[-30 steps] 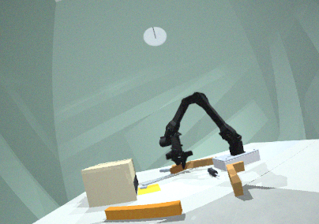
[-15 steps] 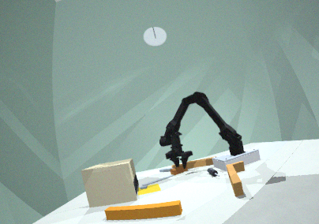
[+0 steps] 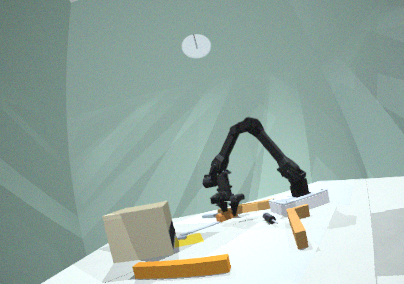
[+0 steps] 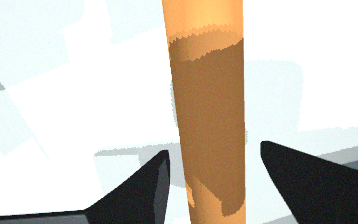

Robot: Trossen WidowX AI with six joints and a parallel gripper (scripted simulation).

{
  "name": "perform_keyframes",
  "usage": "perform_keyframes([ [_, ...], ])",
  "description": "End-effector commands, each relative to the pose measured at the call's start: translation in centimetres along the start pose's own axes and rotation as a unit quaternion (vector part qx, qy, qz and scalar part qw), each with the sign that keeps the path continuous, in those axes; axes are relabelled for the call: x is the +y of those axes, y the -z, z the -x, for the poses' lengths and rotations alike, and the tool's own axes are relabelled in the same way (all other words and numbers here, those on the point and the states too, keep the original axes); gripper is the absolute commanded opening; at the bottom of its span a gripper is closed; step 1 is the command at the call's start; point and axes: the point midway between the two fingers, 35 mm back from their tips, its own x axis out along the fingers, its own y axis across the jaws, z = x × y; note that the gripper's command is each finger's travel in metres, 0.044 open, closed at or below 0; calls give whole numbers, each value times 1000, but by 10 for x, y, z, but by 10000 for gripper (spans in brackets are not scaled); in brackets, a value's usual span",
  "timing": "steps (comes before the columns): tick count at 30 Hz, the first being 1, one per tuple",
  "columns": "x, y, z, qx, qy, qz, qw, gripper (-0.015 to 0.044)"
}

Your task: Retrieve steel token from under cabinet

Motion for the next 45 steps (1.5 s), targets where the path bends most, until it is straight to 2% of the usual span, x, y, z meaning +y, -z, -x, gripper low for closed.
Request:
perform_keyframes([
  [1,0,0,0,0,0,0,1000,218],
  [2,0,0,0,0,0,0,1000,191],
  [13,0,0,0,0,0,0,1000,118],
  [18,0,0,0,0,0,0,1000,0],
  [45,1,-45,1,-3,-3,-5,1000,0],
])
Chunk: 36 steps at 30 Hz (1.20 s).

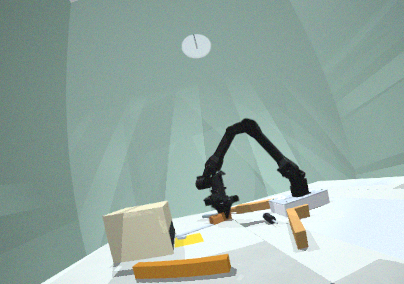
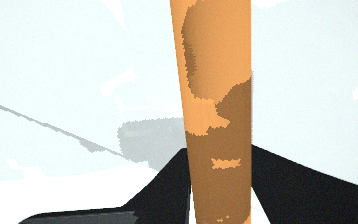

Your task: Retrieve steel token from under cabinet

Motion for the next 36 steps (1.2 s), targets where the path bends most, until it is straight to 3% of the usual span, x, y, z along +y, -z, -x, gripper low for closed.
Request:
perform_keyframes([
  [1,0,-9,0,-2,0,1,1000,0],
  [36,10,-54,0,-4,-1,0,1000,0],
])
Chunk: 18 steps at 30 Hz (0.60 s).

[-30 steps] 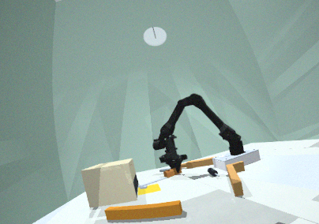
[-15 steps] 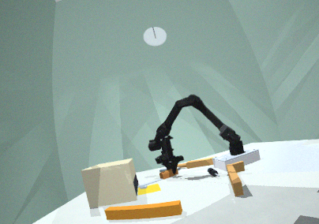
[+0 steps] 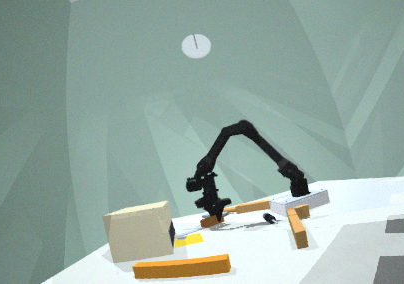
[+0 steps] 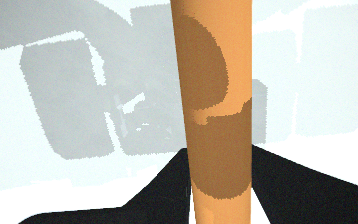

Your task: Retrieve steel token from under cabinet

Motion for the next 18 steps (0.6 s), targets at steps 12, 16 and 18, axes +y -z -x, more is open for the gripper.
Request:
perform_keyframes([
  [12,19,-1,-1,-2,-3,1,1000,0],
  [16,24,-1,-1,-2,-3,1,1000,0],
  [18,26,-1,-1,-2,-3,1,1000,0],
])
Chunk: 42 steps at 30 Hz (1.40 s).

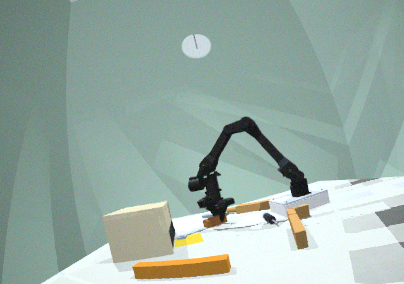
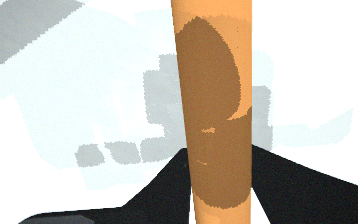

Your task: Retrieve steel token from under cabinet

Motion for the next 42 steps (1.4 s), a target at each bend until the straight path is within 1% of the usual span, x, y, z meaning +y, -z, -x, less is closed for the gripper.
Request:
perform_keyframes([
  [1,6,-1,-1,-2,-3,2,1000,0],
  [11,11,3,-1,-1,-4,2,1000,0],
  [42,7,59,-2,1,-3,2,1000,0],
])
